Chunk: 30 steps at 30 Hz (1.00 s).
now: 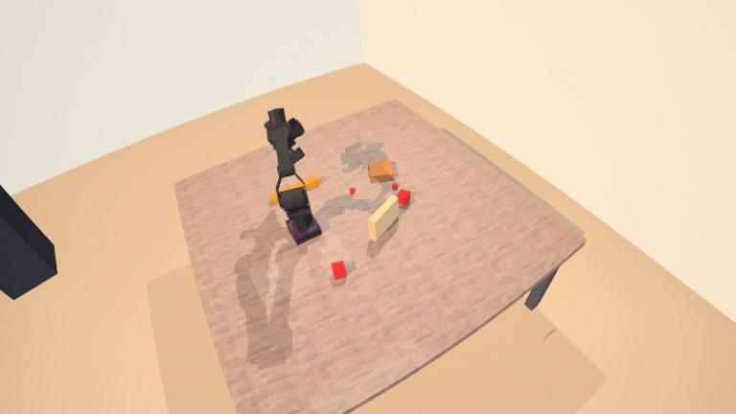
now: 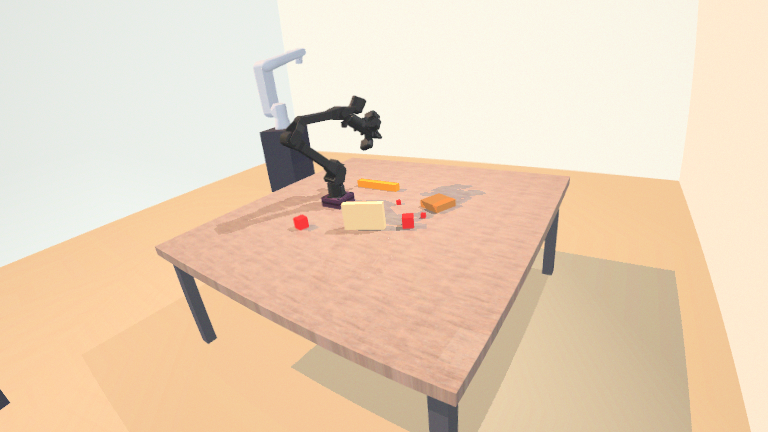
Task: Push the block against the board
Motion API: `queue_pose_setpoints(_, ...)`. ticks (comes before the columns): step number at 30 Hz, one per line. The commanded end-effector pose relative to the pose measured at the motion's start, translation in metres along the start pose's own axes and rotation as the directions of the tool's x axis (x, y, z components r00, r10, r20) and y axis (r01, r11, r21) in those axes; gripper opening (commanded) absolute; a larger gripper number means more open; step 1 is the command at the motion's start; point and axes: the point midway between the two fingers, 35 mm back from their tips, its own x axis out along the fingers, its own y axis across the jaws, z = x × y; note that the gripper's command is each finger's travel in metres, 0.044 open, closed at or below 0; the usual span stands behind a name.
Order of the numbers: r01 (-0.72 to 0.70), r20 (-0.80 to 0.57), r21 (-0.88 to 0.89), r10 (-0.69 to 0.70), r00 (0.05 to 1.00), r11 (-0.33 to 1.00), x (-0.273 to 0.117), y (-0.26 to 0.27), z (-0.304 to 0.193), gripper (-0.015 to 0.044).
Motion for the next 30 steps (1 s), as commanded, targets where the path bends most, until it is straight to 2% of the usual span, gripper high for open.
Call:
queue_pose_setpoints(1, 0.086, 0.048, 0.029, -0.088, 0.995, 0.996, 0.005, -0.01, 0.025, 0.0)
queue_pose_setpoints(8, 0.264, 0.133, 0.137, -0.282, 0.95, 0.955, 0.008, -0.043, 0.082, 0.0)
queue_pose_setpoints(15, 0.417, 0.161, 0.278, -0.47, 0.868, 0.865, -0.004, -0.088, 0.137, 0.0)
queue_pose_setpoints(22, 0.528, 0.127, 0.434, -0.629, 0.767, 0.73, -0.03, -0.145, 0.182, 0.0)
queue_pose_setpoints(30, 0.592, 0.02, 0.603, -0.752, 0.659, 0.535, -0.077, -0.218, 0.216, 0.0)
